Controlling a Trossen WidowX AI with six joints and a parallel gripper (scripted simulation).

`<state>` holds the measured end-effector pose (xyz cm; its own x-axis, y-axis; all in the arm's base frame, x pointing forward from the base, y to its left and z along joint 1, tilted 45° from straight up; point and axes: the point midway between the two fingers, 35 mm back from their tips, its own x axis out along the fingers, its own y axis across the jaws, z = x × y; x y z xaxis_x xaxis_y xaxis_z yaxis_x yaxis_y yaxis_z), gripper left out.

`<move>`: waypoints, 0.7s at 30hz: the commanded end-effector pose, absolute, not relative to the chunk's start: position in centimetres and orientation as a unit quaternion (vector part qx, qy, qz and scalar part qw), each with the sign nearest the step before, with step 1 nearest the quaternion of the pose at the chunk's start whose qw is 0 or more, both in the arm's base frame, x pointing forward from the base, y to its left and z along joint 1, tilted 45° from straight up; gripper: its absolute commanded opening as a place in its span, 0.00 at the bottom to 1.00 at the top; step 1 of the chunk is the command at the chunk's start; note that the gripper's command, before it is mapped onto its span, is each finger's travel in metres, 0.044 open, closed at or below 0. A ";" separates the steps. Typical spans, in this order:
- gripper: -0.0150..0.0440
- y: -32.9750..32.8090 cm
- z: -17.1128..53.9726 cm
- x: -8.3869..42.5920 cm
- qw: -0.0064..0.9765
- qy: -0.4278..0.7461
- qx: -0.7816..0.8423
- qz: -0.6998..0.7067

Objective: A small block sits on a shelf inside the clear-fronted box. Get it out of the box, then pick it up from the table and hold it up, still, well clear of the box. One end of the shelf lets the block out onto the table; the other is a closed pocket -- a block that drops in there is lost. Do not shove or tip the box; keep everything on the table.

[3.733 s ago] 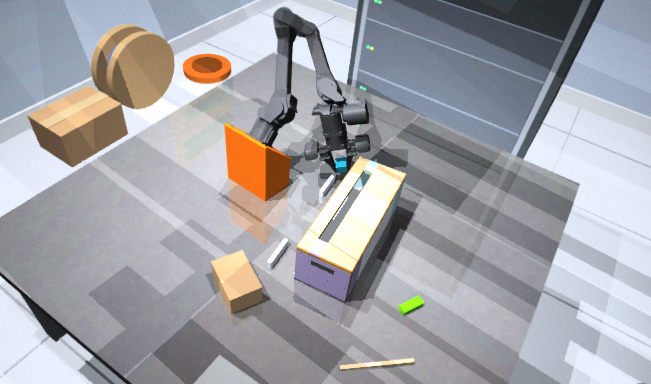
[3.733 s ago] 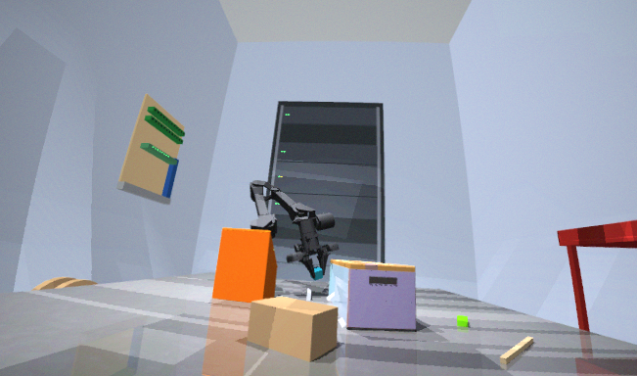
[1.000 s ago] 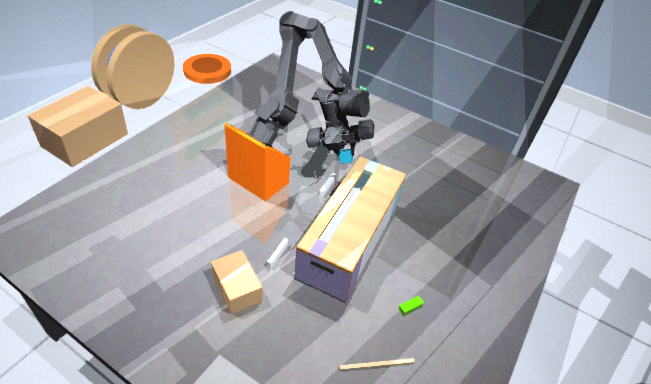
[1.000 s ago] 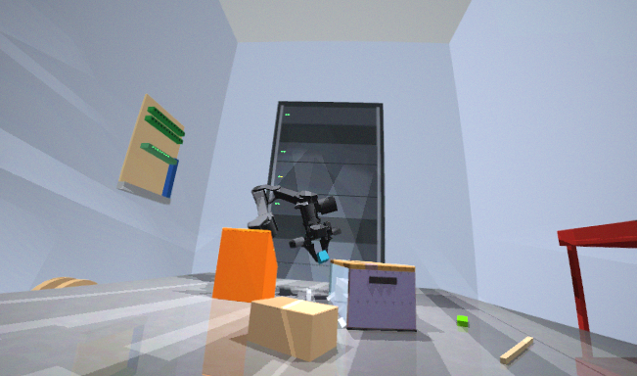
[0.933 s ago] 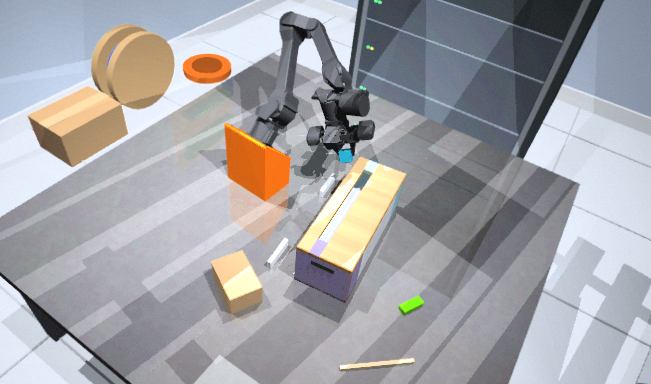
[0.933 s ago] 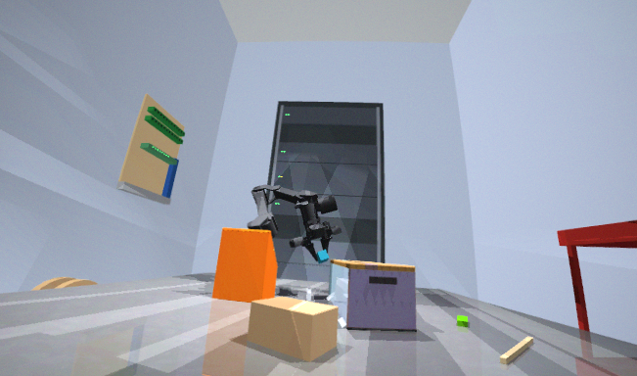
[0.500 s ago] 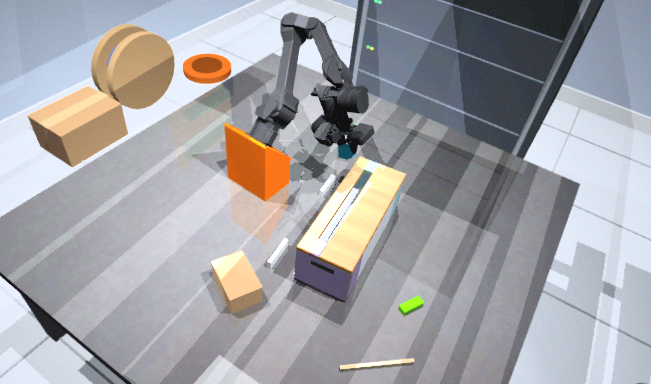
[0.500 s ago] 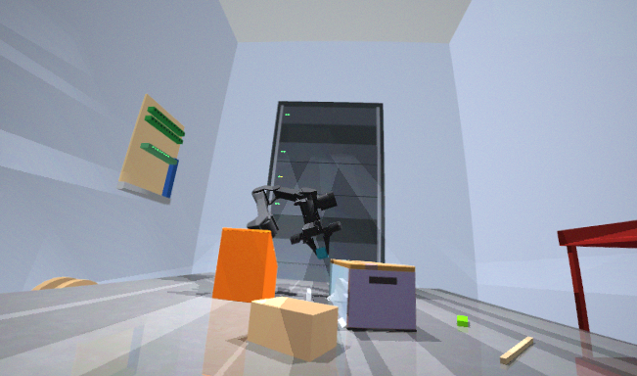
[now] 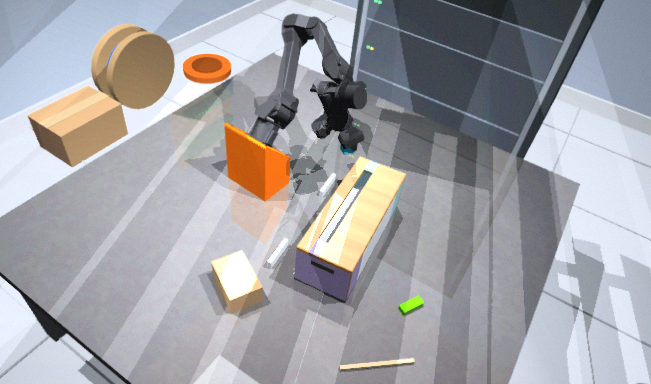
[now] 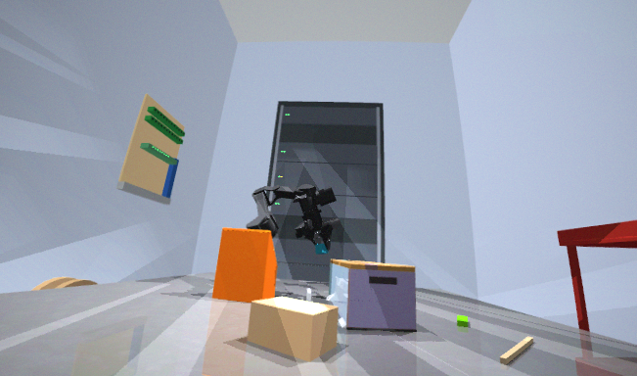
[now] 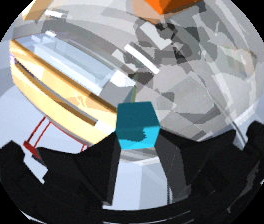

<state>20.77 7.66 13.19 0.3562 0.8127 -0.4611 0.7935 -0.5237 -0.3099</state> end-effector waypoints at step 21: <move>0.25 7.0 14.3 21.1 0.165 -0.430 -0.816 0.350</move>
<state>21.06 6.98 14.16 0.3838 0.8145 -0.4350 0.5890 -0.5788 -0.5640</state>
